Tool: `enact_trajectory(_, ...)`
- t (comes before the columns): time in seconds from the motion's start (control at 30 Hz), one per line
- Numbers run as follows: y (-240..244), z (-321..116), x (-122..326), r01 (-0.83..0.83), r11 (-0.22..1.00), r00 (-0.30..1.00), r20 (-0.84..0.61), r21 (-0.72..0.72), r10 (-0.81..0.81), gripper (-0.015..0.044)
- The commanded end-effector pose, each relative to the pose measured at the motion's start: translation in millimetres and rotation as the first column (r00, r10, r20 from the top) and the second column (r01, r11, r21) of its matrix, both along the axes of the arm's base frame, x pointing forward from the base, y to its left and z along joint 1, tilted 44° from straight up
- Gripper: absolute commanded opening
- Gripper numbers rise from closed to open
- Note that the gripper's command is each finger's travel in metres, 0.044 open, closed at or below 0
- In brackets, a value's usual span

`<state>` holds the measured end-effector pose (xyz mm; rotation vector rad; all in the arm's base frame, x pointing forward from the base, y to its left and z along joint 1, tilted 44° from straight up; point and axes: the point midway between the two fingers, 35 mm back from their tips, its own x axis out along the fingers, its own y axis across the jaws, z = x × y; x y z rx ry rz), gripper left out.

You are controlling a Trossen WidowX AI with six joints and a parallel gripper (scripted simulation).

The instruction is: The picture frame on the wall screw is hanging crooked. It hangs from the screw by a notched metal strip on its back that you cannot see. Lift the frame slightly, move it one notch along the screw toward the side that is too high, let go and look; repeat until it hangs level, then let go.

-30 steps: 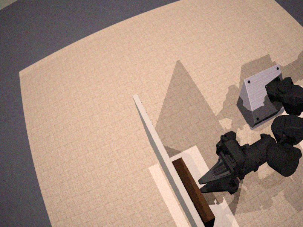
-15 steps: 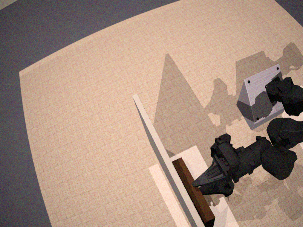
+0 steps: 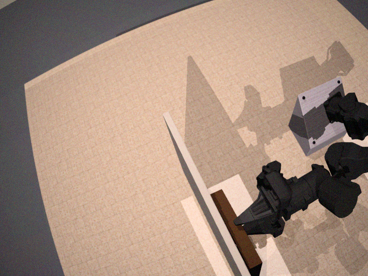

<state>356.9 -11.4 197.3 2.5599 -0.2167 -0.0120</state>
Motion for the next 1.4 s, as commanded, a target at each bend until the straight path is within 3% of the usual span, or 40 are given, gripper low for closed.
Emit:
enact_trajectory(0.0, 0.7, 0.0, 0.4, -0.005, 1.0, 1.0, 0.001, 0.002, 0.005, 0.026)
enact_trajectory(0.6, 1.2, 0.0, 0.7, -0.005, 1.0, 1.0, 0.001, 0.002, 0.005, 0.026)
enact_trajectory(0.83, 1.2, 0.0, 0.7, -0.005, 1.0, 1.0, 0.001, 0.002, 0.005, 0.0076)
enact_trajectory(1.1, 1.2, 0.0, 0.7, -0.005, 1.0, 1.0, 0.001, 0.002, 0.005, 0.0003)
enact_trajectory(1.37, 0.9, 0.1, 0.6, -0.005, 1.0, 1.0, 0.001, 0.002, 0.005, 0.0)
